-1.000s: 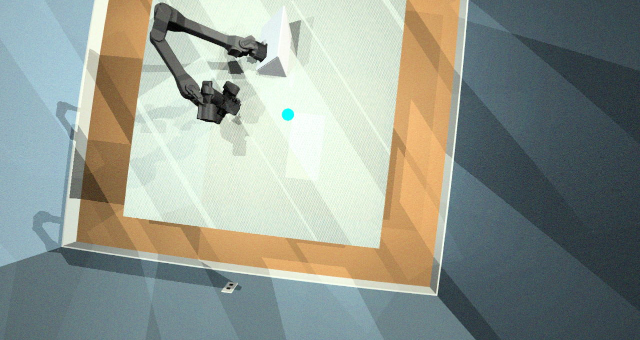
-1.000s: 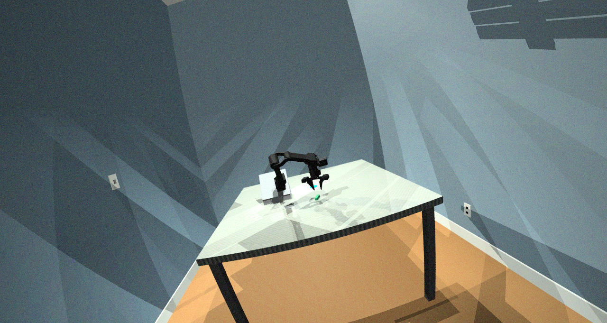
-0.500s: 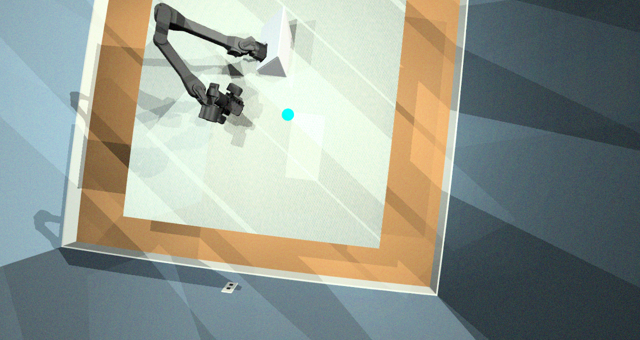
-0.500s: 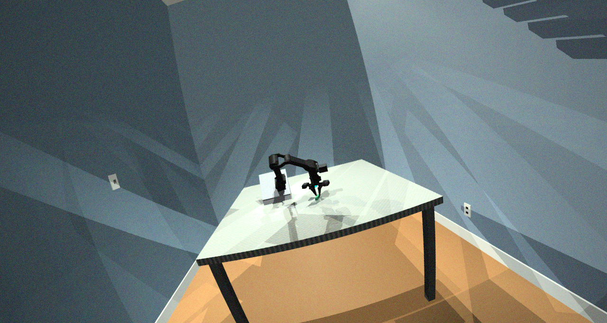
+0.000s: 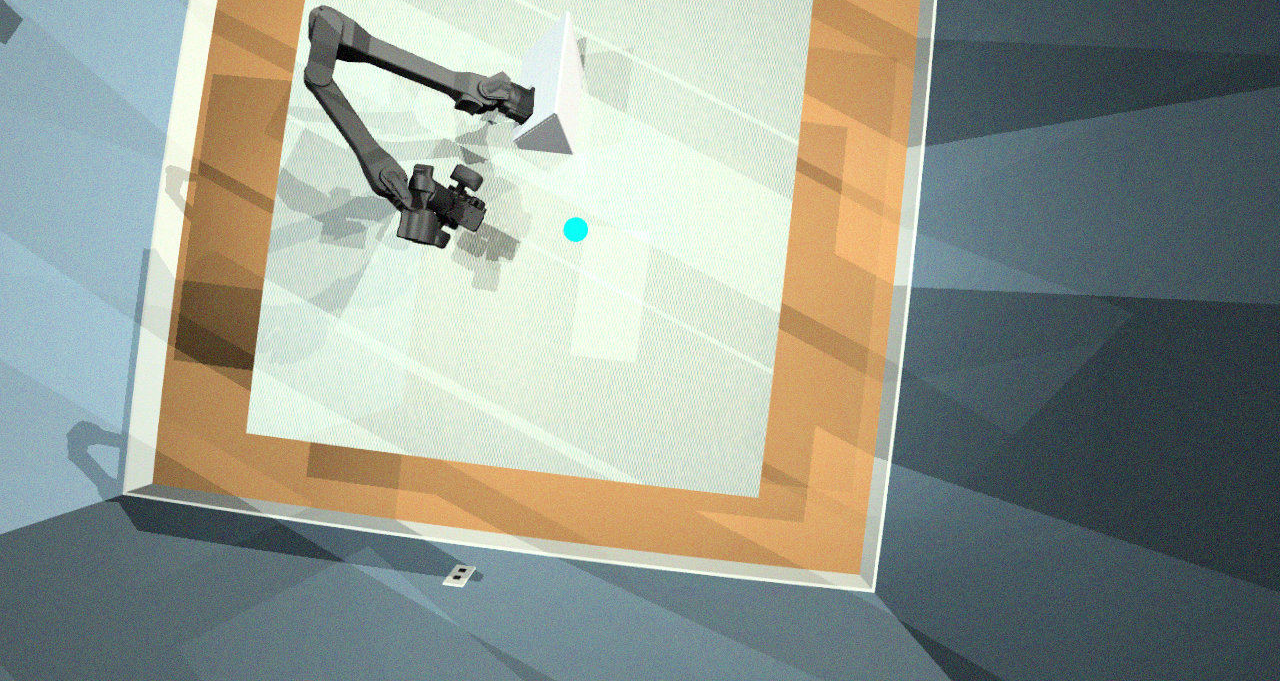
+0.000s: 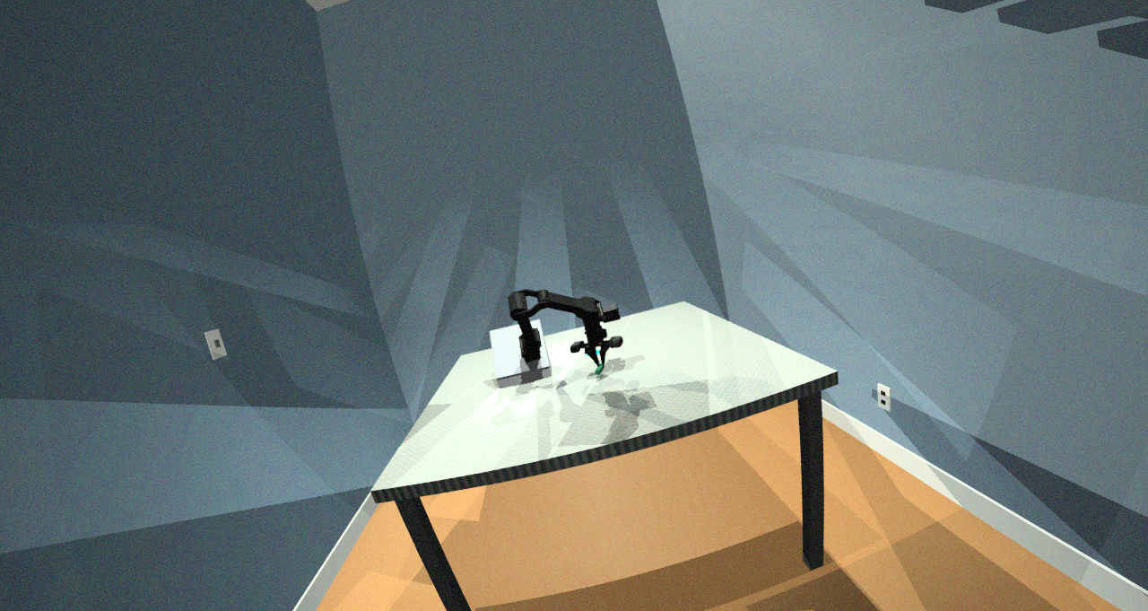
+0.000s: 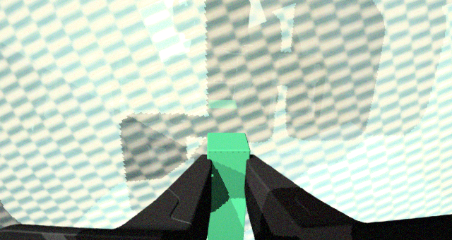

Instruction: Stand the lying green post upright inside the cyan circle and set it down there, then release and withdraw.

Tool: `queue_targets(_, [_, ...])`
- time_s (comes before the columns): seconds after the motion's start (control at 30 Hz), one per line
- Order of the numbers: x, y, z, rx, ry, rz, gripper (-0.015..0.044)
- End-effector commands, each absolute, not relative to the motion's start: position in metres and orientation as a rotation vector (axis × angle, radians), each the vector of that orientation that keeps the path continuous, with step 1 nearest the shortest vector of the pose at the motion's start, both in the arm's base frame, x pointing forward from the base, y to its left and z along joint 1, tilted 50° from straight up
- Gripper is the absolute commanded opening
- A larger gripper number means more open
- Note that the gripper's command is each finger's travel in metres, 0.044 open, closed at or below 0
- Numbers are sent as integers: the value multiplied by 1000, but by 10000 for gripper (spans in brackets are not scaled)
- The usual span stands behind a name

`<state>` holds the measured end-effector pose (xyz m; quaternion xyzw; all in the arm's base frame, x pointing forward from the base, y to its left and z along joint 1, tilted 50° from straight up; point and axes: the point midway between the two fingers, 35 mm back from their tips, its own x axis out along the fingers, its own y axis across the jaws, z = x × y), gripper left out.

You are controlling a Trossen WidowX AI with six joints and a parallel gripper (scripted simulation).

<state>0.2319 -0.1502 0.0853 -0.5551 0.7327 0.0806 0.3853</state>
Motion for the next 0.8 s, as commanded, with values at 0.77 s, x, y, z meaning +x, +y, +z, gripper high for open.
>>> queue_targets(0.77, [239, -85, 141, -1411, 1866, 206, 22])
